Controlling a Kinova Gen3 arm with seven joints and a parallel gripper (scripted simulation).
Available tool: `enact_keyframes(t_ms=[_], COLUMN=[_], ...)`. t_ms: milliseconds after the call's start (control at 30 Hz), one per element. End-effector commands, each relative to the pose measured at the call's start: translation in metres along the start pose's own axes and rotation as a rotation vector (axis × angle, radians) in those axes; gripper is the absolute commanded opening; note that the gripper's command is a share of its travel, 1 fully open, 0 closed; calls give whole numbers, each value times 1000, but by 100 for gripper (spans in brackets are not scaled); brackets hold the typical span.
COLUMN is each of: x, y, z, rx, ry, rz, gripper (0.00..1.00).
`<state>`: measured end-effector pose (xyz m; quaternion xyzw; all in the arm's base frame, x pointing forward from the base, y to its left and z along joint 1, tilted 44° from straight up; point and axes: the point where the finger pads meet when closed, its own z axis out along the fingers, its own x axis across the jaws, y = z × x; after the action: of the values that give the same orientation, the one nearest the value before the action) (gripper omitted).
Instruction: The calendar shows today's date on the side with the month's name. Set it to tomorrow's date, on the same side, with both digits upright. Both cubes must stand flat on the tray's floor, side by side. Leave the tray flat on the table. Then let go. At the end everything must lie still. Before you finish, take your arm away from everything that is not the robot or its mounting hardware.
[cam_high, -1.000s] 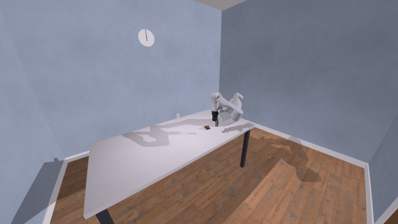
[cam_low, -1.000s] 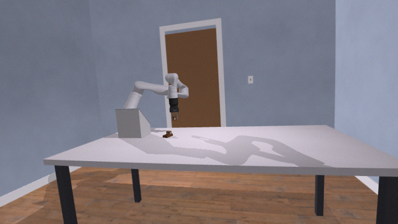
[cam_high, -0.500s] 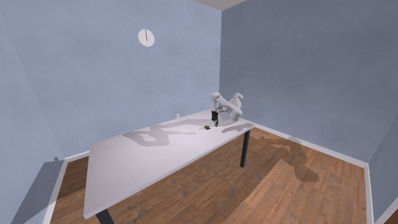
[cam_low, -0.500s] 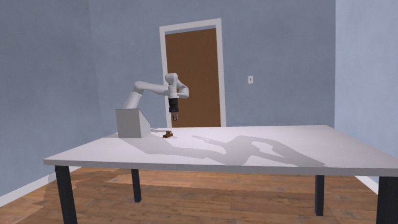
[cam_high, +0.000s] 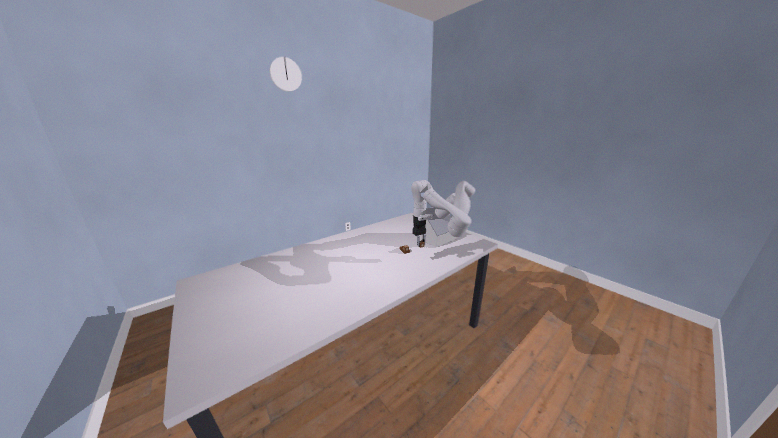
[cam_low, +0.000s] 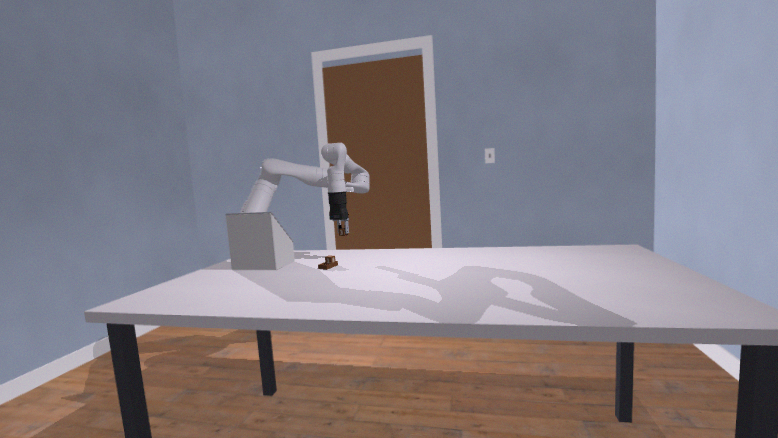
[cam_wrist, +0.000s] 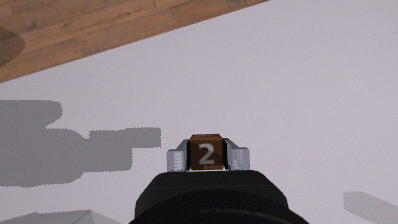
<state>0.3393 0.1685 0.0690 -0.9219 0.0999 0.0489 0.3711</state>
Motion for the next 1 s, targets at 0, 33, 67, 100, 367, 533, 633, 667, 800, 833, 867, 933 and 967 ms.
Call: enact_keyframes(t_ms=[0,33,67,100,367,533,633,667,800,833,867,933,967], x=[2,3,4,5,10,14,16,17,19,19,19,20,20], y=[4,4,5,6,12,18,22,23,28,28,28,31,32], z=[0,0,0,0,-1,-1,-1,-1,-1,-1,-1,-1,-1], rx=[-2,-2,-2,-2,-2,-1,-1,-1,-1,-1,-1,-1,-1], ry=[2,2,2,2,2,2,2,2,2,2,2,2,2], rz=[77,115,153,192,426,619,732,768,910,910,910,976,1009], gripper=[57,57,57,57,57,57,57,57,57,57,57,57,57])
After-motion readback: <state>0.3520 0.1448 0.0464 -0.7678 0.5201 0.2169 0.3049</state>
